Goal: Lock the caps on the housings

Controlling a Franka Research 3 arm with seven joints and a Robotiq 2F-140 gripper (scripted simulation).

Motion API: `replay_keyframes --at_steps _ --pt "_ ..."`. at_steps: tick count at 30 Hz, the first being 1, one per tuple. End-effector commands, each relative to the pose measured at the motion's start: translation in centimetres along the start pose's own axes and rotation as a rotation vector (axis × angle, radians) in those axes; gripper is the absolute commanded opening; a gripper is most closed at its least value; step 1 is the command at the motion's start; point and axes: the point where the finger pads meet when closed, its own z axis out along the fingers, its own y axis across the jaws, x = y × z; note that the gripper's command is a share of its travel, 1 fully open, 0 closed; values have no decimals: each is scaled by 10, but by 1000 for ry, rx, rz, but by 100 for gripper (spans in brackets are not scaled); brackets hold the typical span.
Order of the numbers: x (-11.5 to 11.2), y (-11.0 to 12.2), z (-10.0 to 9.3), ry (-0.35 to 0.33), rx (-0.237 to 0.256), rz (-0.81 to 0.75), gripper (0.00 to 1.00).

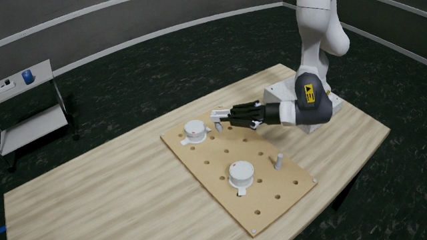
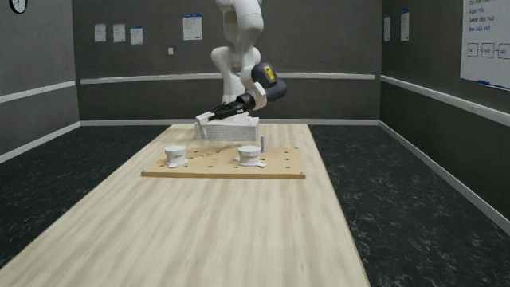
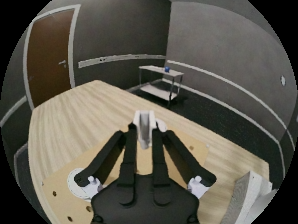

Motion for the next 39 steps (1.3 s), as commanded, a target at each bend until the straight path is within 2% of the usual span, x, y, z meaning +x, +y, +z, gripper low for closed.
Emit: replay_keyframes --at_steps 1,5,10,39 --pt "20 5 6 161 -25 75 10" --pt "21 4 3 240 -17 75 10" --pt "21 3 1 264 -13 75 10" --pt "21 3 1 266 -12 75 10"
